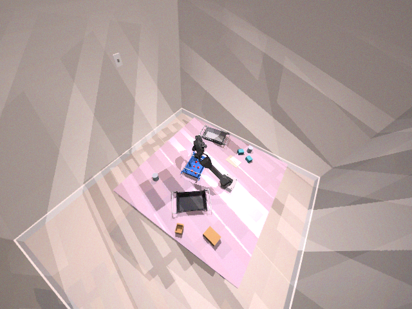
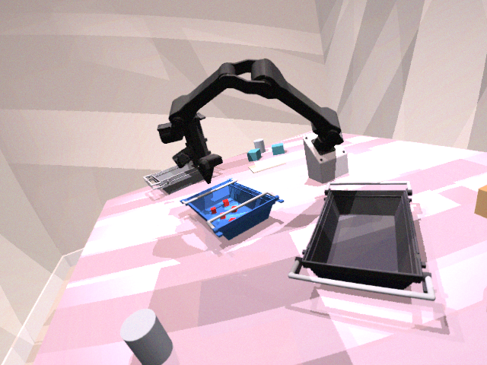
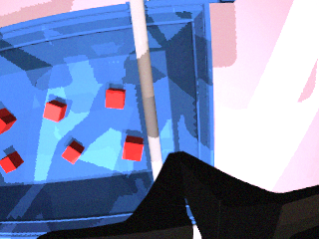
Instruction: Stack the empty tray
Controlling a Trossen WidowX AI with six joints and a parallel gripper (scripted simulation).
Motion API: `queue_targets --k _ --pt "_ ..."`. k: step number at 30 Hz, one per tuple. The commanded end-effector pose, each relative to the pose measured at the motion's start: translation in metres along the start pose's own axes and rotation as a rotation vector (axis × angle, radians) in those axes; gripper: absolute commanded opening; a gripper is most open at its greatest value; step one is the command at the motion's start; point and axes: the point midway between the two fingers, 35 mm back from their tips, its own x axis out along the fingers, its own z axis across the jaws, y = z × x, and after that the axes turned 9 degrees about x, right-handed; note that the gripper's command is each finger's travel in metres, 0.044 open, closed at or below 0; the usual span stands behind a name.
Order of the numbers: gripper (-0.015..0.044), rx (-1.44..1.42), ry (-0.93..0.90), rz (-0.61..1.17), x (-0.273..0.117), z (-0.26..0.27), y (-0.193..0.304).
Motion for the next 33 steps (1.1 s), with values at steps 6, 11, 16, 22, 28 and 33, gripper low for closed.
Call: queue_targets --k 6,11,16,22,28,33 --pt "0.0157 0.000 0.000 0.000 0.000 0.000 0.000" --pt "0.0289 0.001 0.003 0.000 -0.029 -0.002 -0.003" --pt "0.0420 0.001 0.004 0.001 -0.084 -0.001 -0.001" --pt "0.0440 -0.091 0.043 0.013 -0.053 0.086 -0.016" --pt "0.0440 -0.210 0.068 0.014 -0.039 0.189 -0.002" --pt "0.0440 -0.316 0.063 0.008 -0.026 0.268 0.032"
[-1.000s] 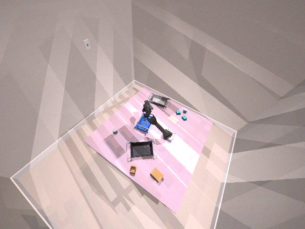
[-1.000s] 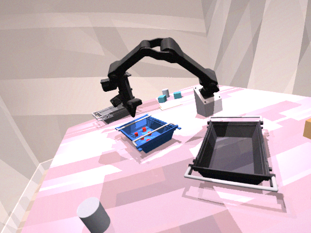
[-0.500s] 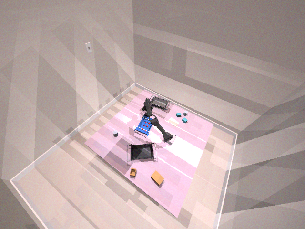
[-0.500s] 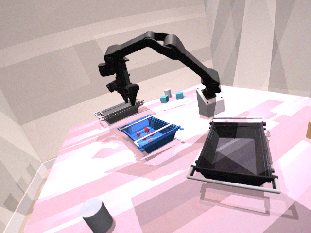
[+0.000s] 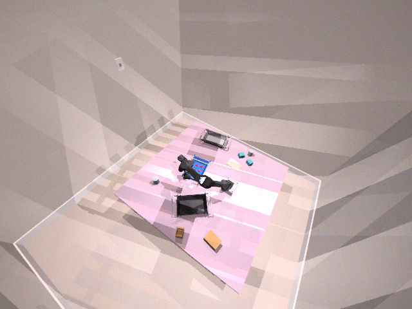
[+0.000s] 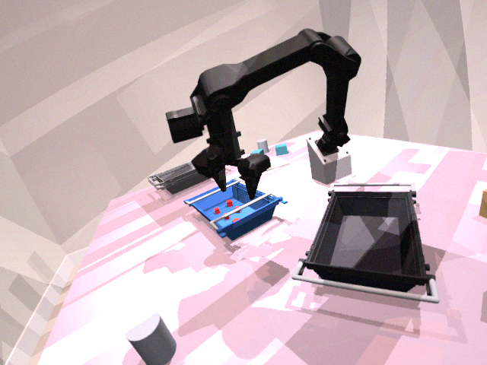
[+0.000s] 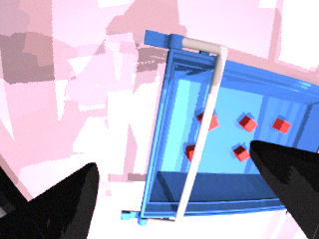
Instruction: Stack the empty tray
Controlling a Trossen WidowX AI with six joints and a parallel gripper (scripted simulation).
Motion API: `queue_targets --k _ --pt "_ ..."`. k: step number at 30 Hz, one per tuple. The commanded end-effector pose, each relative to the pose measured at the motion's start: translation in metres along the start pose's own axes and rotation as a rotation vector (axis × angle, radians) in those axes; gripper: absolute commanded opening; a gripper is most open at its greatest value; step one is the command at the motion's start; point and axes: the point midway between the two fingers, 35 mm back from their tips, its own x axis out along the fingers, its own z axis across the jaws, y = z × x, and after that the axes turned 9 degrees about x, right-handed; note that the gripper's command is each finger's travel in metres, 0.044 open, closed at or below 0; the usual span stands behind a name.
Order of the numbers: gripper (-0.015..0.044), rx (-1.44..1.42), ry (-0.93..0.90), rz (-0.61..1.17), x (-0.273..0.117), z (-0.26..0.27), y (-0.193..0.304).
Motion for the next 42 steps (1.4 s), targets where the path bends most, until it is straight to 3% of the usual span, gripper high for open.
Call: queue_targets --k 1,10,17,34,42 --pt "0.0440 -0.060 -0.014 -0.006 0.005 0.055 0.015" --pt "0.0440 -0.231 -0.084 -0.029 0.011 0.168 0.081" --pt "0.0440 -0.235 -0.085 -0.028 0.019 0.169 0.081" --pt "0.0440 -0.234 -0.090 -0.030 0.092 0.177 0.081" --pt "0.0440 -0.234 -0.090 -0.030 0.095 0.177 0.081"
